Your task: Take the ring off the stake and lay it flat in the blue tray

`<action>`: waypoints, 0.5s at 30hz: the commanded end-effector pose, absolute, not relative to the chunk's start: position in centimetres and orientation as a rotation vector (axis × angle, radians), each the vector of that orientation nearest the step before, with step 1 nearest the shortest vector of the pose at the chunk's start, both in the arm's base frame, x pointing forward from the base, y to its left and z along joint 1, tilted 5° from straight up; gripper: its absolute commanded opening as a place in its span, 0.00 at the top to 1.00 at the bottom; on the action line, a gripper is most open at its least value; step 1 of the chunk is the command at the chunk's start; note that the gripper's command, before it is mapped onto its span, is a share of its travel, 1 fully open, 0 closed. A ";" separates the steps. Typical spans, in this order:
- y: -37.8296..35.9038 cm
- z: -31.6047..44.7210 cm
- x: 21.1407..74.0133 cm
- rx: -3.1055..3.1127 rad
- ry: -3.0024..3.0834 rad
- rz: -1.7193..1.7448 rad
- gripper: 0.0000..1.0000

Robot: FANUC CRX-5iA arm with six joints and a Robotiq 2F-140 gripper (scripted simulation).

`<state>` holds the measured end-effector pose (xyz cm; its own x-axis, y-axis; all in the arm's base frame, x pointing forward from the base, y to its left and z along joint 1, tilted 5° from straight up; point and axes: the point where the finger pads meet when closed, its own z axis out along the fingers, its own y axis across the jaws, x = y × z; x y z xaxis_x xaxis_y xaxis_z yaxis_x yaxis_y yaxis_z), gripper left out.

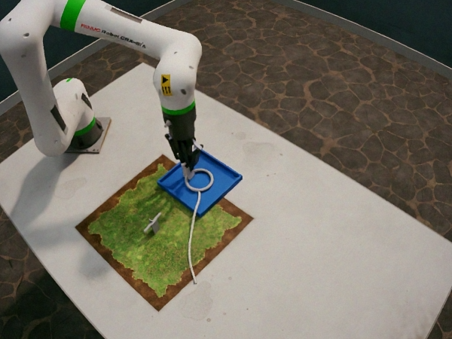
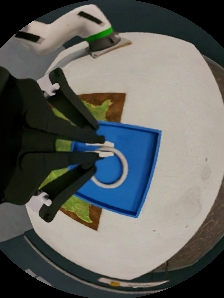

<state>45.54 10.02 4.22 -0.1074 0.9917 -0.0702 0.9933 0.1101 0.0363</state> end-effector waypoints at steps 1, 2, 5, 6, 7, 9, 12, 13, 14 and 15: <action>10.0 4.3 45.6 2.045 2.282 -0.028 0.90; 10.0 4.3 45.6 2.045 2.282 -0.028 0.90; 10.0 4.3 45.6 2.045 2.282 -0.028 0.76; 10.0 4.3 45.6 2.045 2.282 -0.028 0.76; 10.0 4.3 45.6 2.045 2.282 -0.028 0.76; 10.0 4.3 45.6 2.045 2.282 -0.028 0.76; 10.0 4.3 45.6 2.045 2.282 -0.028 0.76; 10.0 4.3 45.6 2.045 2.282 -0.028 0.76; 10.0 4.3 45.6 2.045 2.282 -0.028 0.76; 10.0 4.3 45.6 2.045 2.282 -0.028 0.76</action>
